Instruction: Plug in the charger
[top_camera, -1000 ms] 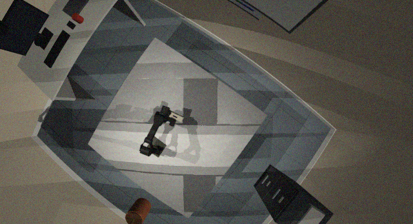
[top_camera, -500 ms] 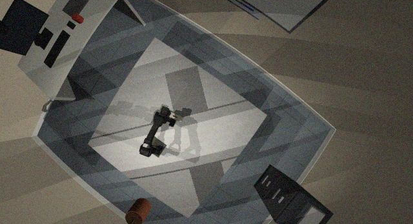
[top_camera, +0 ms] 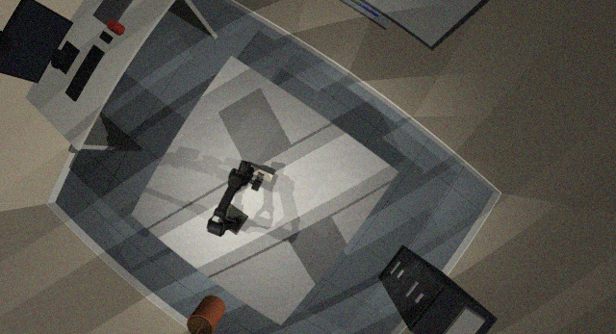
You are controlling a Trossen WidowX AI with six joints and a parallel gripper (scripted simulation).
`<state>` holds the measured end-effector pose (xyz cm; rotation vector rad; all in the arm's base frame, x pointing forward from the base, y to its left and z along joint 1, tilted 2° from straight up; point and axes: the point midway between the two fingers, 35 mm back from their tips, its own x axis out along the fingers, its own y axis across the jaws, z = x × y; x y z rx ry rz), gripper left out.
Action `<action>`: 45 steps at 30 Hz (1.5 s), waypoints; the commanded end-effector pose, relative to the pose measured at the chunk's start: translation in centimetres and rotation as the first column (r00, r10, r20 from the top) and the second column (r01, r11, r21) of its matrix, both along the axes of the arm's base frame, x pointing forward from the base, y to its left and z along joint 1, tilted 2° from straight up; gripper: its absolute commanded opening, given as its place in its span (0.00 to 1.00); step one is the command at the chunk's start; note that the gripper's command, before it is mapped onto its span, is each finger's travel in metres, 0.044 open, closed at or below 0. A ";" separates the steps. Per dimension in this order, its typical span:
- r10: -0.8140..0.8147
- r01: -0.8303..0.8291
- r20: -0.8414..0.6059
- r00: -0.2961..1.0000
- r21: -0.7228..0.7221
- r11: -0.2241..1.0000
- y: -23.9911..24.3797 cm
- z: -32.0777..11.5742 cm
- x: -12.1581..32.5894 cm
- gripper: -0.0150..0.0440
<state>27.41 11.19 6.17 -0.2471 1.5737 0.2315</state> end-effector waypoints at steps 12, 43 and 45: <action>-0.003 0.003 0.002 1.000 0.002 1.000 -0.5 0.0 -1.8 1.00; 0.003 -0.013 0.181 0.983 0.052 0.999 -1.1 1.8 -3.5 1.00; -0.004 -0.021 0.286 0.958 0.084 0.996 -0.9 3.2 -3.2 1.00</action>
